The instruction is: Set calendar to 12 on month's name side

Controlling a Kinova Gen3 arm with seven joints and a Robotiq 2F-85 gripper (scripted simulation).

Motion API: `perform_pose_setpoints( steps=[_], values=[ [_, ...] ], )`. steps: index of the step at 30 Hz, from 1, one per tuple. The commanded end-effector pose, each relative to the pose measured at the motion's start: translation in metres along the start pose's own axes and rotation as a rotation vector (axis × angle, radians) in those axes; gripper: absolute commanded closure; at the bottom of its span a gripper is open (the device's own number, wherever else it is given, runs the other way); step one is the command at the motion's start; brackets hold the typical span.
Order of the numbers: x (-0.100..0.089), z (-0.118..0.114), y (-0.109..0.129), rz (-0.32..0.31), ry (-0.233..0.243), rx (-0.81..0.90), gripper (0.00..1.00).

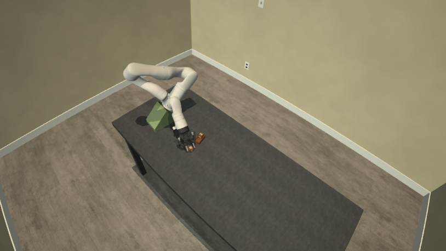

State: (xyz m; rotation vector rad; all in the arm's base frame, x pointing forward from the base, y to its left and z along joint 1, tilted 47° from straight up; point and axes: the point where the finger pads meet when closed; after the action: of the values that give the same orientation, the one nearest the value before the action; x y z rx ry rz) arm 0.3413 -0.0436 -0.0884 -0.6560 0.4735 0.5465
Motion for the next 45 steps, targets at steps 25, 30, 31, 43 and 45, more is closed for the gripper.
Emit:
perform_pose_setpoints(
  steps=[25, 30, 31, 43, 45],
  values=[
    [-0.0002, -0.0003, -0.0005, -0.001, 0.001, -0.001, 0.74],
    [-0.0002, -0.0003, -0.0005, -0.001, 0.001, -0.001, 0.74],
    [-0.0002, -0.0003, -0.0005, -0.001, 0.001, -0.001, 0.74],
    [-0.0002, -0.0003, -0.0005, -0.001, 0.001, -0.001, 0.74],
    [-0.0002, -0.0003, -0.0005, -0.001, 0.001, -0.001, 0.74]
  ],
)
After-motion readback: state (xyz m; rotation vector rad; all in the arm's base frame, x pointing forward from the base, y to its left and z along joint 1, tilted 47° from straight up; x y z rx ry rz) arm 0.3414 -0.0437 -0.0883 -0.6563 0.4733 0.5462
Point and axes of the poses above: the point where the finger pads meet when closed, its own x axis out along the fingers, its own z axis across the jaws, y = z × x, and after that the axes turned 3 degrees about -x, right-handed
